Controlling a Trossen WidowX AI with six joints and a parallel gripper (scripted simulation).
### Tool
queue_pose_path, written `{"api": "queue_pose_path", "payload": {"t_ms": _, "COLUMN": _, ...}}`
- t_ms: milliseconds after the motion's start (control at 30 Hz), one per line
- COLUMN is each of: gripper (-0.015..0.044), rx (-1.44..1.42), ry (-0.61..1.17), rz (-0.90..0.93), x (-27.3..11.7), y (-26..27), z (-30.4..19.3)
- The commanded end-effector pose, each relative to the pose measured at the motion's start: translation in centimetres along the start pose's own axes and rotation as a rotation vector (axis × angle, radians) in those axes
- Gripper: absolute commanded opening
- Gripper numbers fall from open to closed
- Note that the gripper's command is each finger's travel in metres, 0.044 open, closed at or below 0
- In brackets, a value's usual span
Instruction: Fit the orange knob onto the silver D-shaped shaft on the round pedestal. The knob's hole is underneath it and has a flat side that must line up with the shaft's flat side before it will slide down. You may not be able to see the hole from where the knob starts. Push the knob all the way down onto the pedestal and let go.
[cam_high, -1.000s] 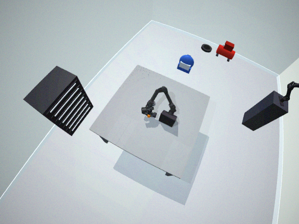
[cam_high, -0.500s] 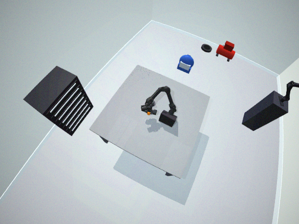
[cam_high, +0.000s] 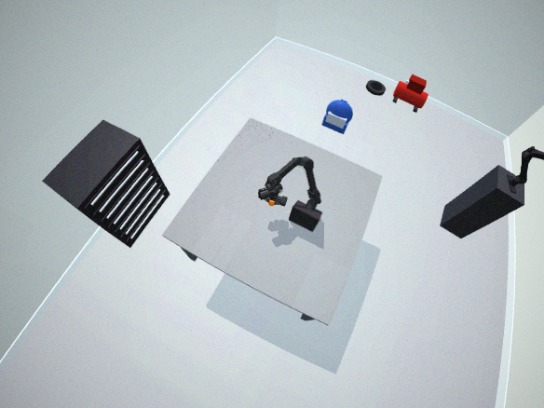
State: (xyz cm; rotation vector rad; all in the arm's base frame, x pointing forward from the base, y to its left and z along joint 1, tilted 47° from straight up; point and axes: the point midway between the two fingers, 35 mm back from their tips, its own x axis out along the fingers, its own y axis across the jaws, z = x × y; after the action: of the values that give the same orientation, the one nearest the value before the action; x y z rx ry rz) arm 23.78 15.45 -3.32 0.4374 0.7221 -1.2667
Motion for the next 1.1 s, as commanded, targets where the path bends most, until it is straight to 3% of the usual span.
{"api": "queue_pose_path", "payload": {"t_ms": 0, "gripper": 0.0000, "rx": -0.006, "ry": -0.002, "rz": 0.064, "x": -0.6, "y": -0.2, "z": 0.1}}
{"api": "queue_pose_path", "payload": {"t_ms": 1067, "gripper": 0.0000, "rx": -0.016, "ry": 0.005, "rz": 0.762, "x": -7.3, "y": -0.8, "z": 0.6}}
